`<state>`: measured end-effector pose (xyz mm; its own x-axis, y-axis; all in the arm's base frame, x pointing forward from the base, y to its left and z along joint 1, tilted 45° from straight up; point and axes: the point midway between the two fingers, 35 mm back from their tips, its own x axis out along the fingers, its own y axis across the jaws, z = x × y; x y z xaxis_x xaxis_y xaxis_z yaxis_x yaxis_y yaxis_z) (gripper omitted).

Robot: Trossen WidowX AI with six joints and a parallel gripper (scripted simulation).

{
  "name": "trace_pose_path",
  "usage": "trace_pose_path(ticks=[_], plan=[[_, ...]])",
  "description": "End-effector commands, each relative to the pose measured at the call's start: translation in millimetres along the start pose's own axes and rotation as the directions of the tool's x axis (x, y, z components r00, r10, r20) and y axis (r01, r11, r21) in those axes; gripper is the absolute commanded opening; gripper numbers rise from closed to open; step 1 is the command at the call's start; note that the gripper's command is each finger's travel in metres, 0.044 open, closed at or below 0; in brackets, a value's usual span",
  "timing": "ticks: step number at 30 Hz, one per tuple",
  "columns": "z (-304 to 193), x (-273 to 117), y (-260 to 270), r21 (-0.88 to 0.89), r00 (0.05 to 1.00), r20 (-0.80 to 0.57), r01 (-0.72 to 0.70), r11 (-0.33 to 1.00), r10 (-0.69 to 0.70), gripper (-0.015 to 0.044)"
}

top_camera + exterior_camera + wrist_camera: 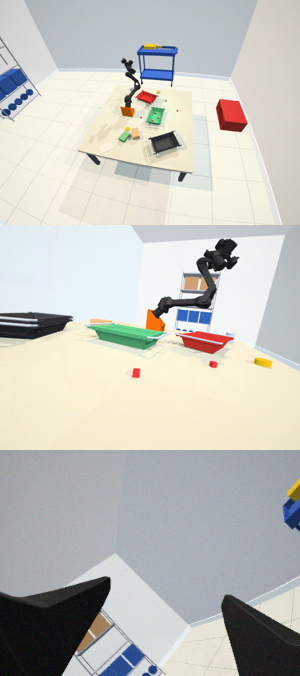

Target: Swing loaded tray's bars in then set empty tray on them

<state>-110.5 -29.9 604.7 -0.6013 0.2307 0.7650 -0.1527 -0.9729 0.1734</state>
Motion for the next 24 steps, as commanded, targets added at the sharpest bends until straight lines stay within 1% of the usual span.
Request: trace_pose_path(ticks=[1,8,12,18,21,24], plan=[[0,0,0,0.0,1.0,0.0,0.0,1.0,0.0,0.0374],[0,0,1,0.003,1.0,-0.001,-0.005,1.0,0.005,0.019],[-1,-8,26,0.055,0.995,-0.01,-0.098,0.994,0.099,0.0085],[9,-18,74,0.106,0.965,0.026,-0.264,0.959,0.262,0.008],[21,-32,113,0.143,0.918,0.065,-0.397,0.906,0.392,0.008],[35,-52,149,0.179,0.85,0.11,-0.526,0.831,0.514,0.008]])
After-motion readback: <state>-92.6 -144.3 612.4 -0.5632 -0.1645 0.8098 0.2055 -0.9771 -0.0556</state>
